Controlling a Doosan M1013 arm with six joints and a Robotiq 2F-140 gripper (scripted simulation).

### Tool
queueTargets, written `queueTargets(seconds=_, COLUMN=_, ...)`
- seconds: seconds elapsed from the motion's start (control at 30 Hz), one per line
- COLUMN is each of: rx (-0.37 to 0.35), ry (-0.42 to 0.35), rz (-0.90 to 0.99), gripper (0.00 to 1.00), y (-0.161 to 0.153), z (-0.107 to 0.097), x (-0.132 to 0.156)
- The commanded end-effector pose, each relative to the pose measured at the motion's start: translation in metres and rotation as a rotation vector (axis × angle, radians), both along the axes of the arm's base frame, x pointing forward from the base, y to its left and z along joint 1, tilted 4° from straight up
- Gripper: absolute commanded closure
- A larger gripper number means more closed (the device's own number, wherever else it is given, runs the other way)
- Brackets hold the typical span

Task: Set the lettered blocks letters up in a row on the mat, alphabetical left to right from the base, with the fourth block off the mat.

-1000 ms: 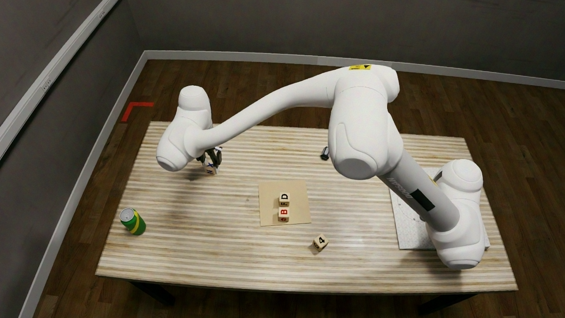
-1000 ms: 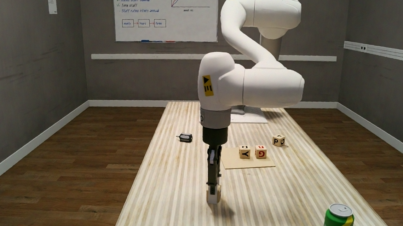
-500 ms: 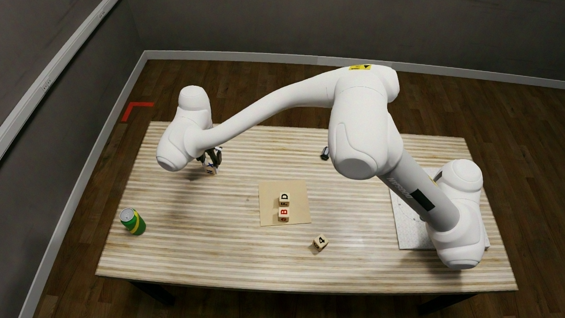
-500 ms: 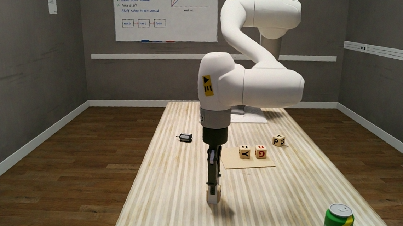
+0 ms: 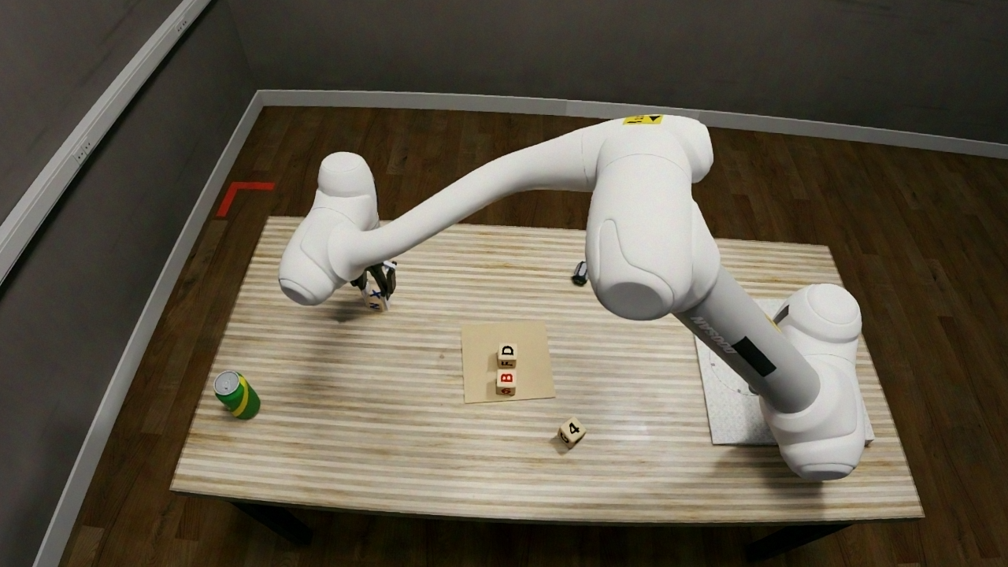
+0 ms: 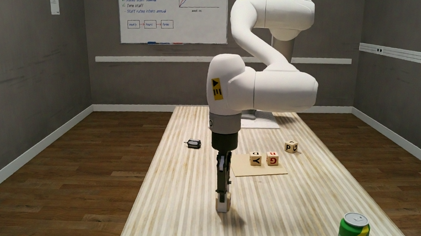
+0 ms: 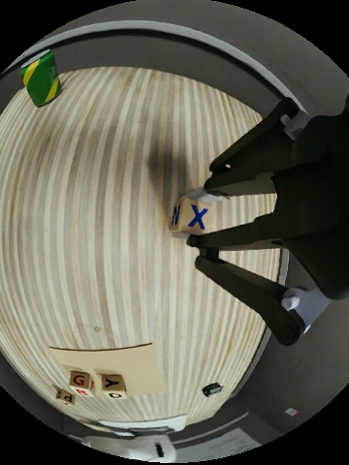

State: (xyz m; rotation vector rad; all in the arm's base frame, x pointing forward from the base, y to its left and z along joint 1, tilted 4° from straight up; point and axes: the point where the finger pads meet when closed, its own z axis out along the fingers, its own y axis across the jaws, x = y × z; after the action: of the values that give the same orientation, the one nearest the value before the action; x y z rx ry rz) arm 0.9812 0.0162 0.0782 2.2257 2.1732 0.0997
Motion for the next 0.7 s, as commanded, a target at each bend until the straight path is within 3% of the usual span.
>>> queueTargets(seconds=0.0, rx=0.001, ry=-0.004, rz=0.000, gripper=0.69, y=0.000, z=0.010, x=0.001)
queueTargets(seconds=0.3, rx=0.001, ry=-0.004, rz=0.000, gripper=0.69, y=-0.002, z=0.073, x=-0.004)
queueTargets(seconds=0.37, rx=0.001, ry=-0.004, rz=0.000, gripper=0.69, y=-0.002, z=0.073, x=-0.004)
queueTargets(seconds=0.53, rx=0.001, ry=-0.004, rz=0.000, gripper=0.69, y=-0.002, z=0.096, x=-0.005)
queueTargets(seconds=0.67, rx=0.001, ry=-0.004, rz=0.000, gripper=0.69, y=-0.002, z=0.099, x=-0.006)
